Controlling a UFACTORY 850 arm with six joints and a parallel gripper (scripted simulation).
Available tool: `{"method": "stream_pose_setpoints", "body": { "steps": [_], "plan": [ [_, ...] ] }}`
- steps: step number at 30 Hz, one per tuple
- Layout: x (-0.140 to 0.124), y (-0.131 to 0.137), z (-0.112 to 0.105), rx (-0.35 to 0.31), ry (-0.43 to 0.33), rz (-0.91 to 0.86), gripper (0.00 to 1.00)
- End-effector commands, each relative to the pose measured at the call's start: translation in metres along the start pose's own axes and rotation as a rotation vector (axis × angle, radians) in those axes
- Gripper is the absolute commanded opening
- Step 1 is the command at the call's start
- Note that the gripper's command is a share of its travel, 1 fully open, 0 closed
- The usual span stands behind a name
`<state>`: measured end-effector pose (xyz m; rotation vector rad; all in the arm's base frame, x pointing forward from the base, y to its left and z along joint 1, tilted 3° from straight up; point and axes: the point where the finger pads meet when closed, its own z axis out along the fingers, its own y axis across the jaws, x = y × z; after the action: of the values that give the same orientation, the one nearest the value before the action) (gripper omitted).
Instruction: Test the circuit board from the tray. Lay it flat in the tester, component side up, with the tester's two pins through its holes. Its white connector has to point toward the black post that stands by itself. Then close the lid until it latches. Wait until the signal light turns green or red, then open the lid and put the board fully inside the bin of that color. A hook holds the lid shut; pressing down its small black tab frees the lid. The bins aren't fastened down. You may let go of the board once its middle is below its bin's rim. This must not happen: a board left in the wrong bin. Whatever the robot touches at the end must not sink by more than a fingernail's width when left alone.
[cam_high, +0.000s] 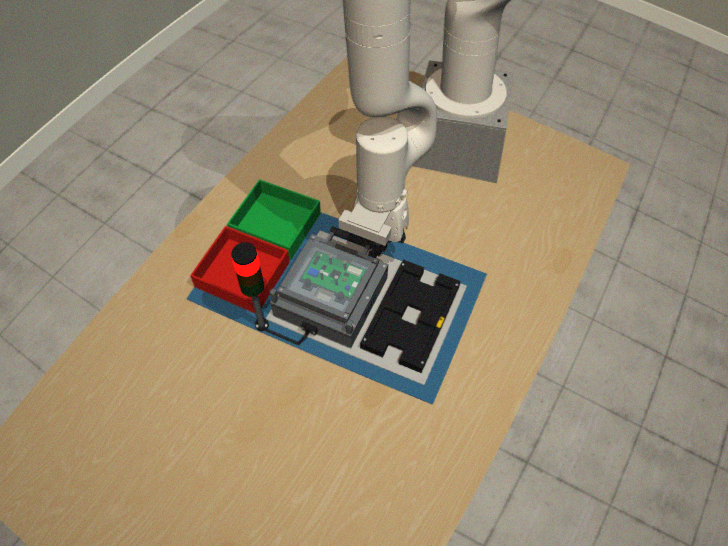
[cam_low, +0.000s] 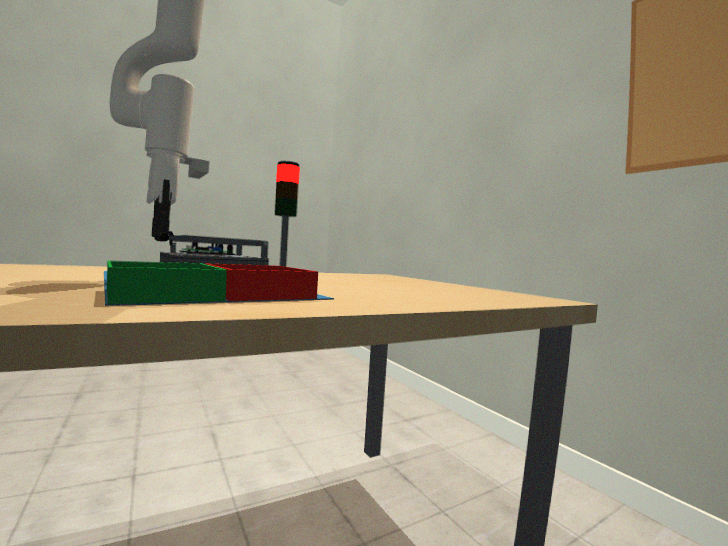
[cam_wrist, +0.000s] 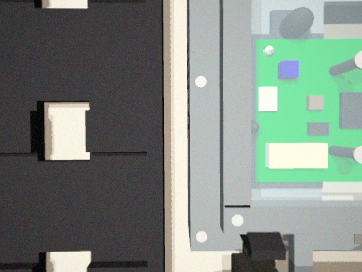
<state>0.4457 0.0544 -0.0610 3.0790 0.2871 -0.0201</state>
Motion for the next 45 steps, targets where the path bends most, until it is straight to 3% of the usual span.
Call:
{"method": "stream_pose_setpoints", "body": {
  "steps": [1, 25, 45],
  "plan": [
    [0.001, 0.000, 0.000, -0.007, 0.028, 0.001, 0.00],
    [0.001, 0.000, -0.001, -0.007, 0.028, 0.001, 0.00],
    [0.000, 0.000, -0.022, -0.007, 0.028, 0.001, 0.00]
  ]
}}
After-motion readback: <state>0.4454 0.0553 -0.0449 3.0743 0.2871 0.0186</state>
